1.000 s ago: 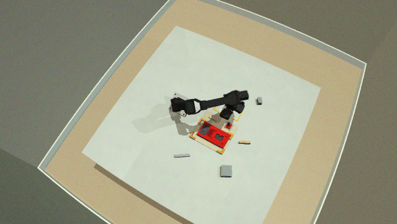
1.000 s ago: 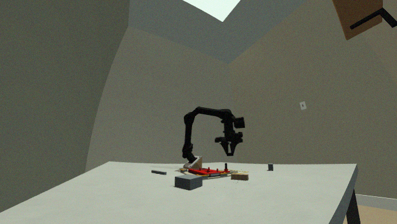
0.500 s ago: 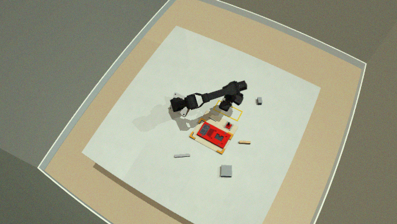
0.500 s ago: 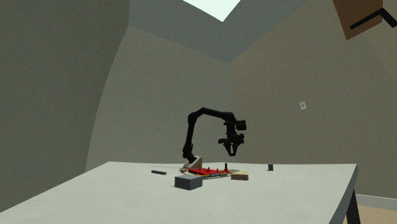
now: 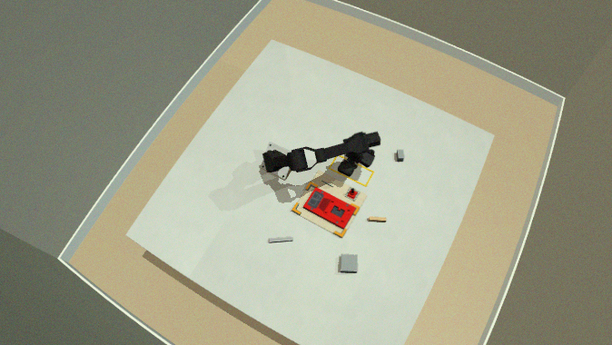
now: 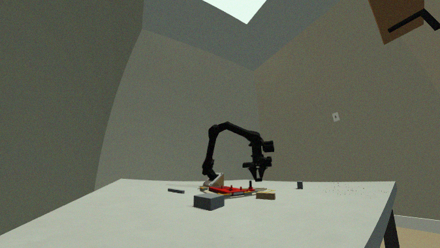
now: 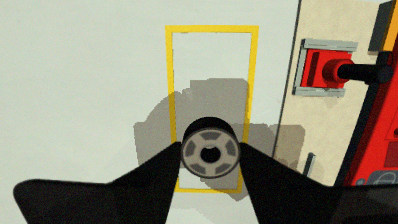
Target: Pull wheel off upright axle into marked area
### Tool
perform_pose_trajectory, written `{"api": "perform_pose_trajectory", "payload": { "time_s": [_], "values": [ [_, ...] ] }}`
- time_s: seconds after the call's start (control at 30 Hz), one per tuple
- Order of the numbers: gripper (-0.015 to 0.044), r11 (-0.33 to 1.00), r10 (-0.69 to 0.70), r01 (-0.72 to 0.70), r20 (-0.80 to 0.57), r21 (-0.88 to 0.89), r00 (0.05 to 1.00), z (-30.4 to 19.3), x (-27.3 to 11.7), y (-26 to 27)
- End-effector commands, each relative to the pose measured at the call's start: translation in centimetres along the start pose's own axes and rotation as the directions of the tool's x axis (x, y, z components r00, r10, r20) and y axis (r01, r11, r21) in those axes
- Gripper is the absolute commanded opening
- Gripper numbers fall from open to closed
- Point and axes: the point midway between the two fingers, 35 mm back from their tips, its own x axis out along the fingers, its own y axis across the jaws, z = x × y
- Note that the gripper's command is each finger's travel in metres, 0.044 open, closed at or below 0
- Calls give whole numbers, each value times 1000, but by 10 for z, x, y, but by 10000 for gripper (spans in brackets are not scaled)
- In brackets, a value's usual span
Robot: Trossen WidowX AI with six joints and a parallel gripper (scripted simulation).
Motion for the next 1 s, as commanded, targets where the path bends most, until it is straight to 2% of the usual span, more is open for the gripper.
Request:
{"api": "perform_pose_trajectory", "payload": {
  "time_s": [0.0, 0.17, 0.33, 0.7, 0.9, 0.97],
  "values": [
    [0, 1000, -10, 10, -4, -9, 1000, -2, 26, -1],
    [0, 1000, -13, 13, -4, -8, 1000, -4, 50, -3],
    [0, 1000, -13, 13, -4, -8, 1000, -4, 51, -3],
    [289, 1000, -10, 10, -10, -3, 1000, -4, 45, -3],
    [300, 1000, -10, 10, -6, -9, 1000, -4, -9, -2],
    [300, 1000, -10, 10, -5, -9, 1000, -4, -13, -2]
  ]
}}
